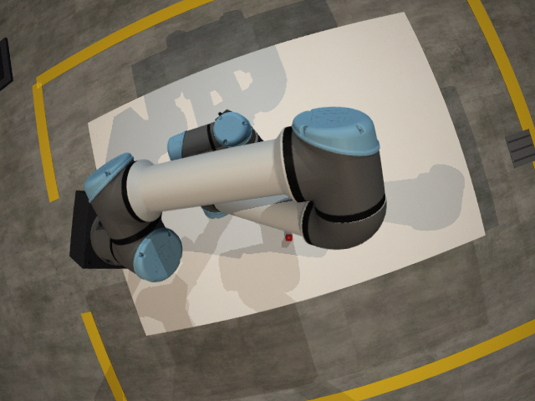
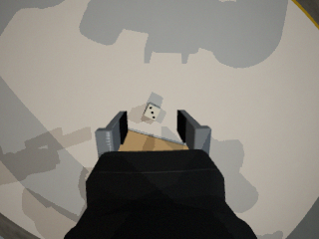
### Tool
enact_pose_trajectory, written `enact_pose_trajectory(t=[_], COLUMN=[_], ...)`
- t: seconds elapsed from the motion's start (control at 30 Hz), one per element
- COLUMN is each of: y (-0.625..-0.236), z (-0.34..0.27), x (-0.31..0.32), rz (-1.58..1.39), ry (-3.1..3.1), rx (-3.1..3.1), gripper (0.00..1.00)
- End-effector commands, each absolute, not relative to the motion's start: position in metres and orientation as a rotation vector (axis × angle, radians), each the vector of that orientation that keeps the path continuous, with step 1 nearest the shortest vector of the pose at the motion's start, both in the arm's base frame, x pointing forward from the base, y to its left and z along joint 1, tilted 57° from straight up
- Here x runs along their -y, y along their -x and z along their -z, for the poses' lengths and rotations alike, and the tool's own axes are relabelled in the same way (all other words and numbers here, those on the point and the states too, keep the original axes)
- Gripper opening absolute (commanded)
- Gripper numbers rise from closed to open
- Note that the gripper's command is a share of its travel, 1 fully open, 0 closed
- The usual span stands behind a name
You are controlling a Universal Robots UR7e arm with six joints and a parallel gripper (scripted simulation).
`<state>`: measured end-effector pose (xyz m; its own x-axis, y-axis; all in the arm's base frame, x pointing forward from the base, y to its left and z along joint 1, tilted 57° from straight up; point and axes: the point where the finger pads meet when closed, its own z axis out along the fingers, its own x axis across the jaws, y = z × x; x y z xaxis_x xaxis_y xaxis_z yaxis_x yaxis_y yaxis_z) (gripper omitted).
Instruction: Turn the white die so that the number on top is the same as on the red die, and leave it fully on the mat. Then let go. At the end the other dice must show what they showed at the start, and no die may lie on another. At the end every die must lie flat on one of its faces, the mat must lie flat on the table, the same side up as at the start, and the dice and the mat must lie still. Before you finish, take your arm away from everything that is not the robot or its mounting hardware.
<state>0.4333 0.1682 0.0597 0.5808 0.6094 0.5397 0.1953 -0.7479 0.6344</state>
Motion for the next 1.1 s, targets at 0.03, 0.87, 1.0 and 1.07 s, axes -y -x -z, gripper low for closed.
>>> enact_pose_trajectory(t=[0.03, 0.87, 1.0, 1.07], y=[-0.437, -0.446, -0.446, -0.446], z=[-0.058, -0.056, -0.056, -0.056], x=[-0.167, -0.160, -0.160, -0.160], rz=[-1.129, -1.269, -1.269, -1.269], ry=[-2.371, -2.507, -2.507, -2.507], rx=[-0.469, -0.078, -0.078, -0.078], gripper=[1.00, 0.70, 0.70, 0.70])
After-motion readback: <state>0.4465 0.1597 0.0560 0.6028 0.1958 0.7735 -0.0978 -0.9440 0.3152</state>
